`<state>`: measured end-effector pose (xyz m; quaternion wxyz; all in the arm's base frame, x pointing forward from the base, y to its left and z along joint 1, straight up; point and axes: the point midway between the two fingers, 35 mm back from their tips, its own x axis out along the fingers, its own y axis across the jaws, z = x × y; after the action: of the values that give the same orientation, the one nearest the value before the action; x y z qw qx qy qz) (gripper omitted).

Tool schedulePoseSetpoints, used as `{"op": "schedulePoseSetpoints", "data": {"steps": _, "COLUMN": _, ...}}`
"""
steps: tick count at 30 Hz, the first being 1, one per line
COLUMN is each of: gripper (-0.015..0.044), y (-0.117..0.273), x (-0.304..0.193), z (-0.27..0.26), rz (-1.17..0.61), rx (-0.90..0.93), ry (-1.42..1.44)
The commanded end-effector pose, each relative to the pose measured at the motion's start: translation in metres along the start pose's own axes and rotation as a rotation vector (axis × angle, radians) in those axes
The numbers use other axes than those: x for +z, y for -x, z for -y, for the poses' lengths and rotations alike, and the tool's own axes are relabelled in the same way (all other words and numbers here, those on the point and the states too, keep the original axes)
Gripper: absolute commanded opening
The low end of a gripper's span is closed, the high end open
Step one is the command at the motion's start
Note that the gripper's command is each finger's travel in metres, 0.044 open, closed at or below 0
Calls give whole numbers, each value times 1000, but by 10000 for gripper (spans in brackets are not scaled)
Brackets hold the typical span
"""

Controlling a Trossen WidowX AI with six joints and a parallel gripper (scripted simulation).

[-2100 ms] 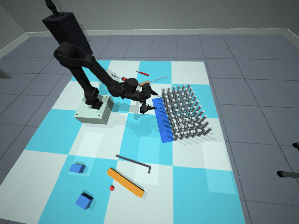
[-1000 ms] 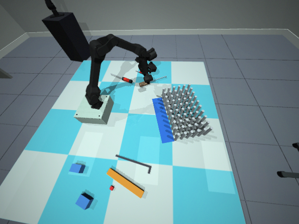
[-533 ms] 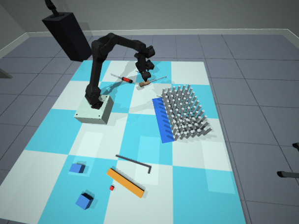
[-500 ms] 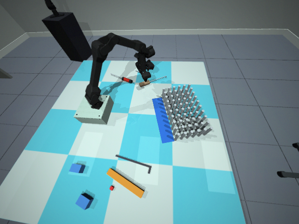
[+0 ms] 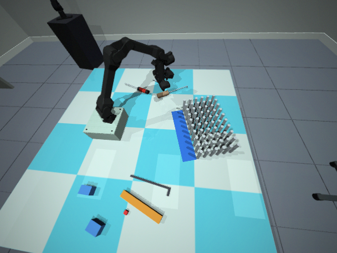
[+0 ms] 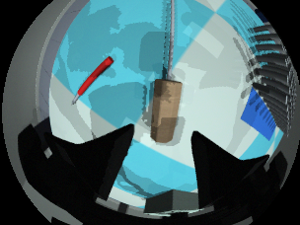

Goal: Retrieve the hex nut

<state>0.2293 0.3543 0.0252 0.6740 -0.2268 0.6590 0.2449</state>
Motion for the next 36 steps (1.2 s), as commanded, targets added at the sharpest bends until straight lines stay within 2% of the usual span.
{"op": "schedulePoseSetpoints", "data": {"steps": 1, "gripper": 280, "y": -1, "x": 0, "z": 1, "rz": -1, "rx": -4, "ry": 1}}
{"op": "schedulePoseSetpoints", "data": {"steps": 36, "gripper": 280, "y": -58, "x": 0, "z": 1, "rz": -1, "rx": -4, "ry": 1}}
